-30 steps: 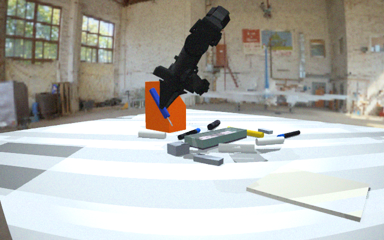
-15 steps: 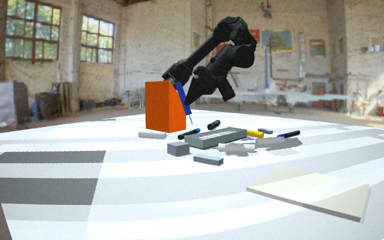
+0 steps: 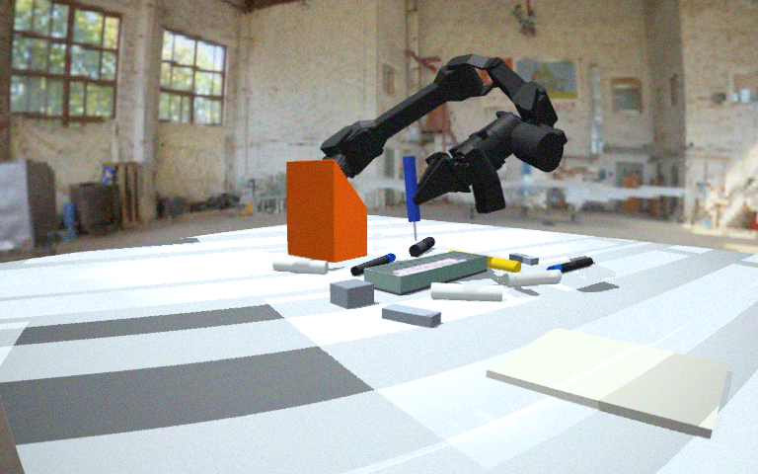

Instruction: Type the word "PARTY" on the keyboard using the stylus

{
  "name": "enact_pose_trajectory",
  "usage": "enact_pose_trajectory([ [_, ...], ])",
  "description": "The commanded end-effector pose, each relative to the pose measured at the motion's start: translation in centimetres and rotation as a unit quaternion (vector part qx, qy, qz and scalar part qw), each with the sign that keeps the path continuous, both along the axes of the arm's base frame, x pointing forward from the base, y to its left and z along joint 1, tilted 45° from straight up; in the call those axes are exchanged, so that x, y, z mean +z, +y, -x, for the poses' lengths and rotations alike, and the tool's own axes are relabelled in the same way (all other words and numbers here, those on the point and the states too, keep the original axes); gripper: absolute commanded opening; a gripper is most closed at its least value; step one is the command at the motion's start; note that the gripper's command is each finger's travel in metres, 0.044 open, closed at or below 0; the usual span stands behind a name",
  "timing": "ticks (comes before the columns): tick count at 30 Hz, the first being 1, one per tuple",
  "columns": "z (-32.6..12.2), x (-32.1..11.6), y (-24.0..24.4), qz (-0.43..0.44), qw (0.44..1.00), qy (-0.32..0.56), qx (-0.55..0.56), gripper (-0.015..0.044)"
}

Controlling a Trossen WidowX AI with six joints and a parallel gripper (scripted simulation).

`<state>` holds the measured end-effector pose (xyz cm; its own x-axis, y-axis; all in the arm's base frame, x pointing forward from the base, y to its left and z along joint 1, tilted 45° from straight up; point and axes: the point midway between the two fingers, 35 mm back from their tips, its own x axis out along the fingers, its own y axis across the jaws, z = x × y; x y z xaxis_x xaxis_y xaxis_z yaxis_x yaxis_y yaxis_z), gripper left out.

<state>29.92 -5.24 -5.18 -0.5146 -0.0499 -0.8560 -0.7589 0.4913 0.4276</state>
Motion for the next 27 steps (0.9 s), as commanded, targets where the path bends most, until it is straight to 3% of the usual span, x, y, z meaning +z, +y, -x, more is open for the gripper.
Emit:
enact_pose_trajectory([
  [1, -0.9, 1.3, 1.4, 0.012, 0.999, 0.0, 0.046, 0.0],
  [19, -1.1, -0.7, 4.4, 0.017, 0.998, 0.002, 0.062, 0.0],
  [22, -1.2, -1.0, 4.5, 0.017, 0.998, 0.002, 0.062, 0.0079],
  [27, -1.3, -1.0, 4.5, 0.017, 0.998, 0.002, 0.062, 0.0081],
])
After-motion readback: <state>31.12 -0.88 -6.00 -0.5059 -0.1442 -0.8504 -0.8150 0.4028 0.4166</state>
